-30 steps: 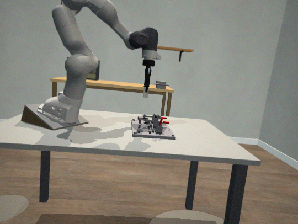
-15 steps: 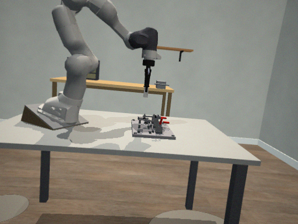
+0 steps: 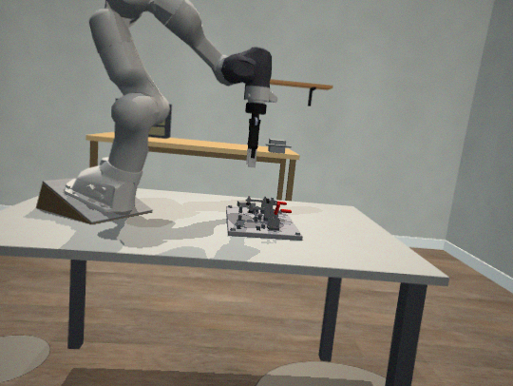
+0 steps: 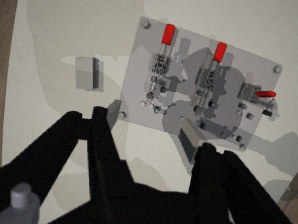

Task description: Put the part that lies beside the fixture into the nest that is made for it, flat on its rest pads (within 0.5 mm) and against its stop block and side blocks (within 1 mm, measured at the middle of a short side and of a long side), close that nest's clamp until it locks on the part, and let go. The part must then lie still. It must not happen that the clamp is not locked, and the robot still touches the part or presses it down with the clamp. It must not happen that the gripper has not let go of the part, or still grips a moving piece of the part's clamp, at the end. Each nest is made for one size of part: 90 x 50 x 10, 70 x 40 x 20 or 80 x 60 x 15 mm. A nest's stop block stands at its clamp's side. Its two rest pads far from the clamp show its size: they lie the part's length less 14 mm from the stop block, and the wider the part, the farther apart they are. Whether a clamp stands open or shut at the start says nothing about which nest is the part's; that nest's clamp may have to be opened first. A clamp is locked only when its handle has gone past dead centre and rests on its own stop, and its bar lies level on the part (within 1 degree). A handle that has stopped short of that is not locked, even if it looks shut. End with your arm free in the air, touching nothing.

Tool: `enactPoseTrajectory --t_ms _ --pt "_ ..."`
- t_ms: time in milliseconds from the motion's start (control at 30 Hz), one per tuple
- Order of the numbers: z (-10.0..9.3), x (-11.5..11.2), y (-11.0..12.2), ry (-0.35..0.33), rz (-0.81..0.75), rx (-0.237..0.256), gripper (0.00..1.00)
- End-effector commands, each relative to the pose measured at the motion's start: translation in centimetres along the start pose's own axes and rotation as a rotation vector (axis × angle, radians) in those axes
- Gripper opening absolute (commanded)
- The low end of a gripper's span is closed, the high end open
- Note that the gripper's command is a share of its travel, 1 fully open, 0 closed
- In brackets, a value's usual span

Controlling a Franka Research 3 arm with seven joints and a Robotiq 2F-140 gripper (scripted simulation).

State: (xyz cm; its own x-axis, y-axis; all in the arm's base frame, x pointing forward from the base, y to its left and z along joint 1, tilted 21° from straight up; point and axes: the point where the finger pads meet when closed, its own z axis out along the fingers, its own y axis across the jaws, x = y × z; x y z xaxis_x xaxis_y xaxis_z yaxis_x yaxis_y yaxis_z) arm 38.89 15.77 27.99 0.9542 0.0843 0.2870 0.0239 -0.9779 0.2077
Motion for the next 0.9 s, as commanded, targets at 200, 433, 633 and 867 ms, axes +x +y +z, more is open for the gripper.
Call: enactPoseTrajectory --t_ms 200,433,633,867 --pt "0.02 0.01 -0.03 0.001 0.007 0.002 0.58" --pt "0.02 0.01 -0.03 0.001 0.007 0.002 0.58" --pt "0.02 0.01 -0.03 0.001 0.007 0.002 0.58" --pt "0.02 0.01 -0.03 0.001 0.007 0.002 0.28"
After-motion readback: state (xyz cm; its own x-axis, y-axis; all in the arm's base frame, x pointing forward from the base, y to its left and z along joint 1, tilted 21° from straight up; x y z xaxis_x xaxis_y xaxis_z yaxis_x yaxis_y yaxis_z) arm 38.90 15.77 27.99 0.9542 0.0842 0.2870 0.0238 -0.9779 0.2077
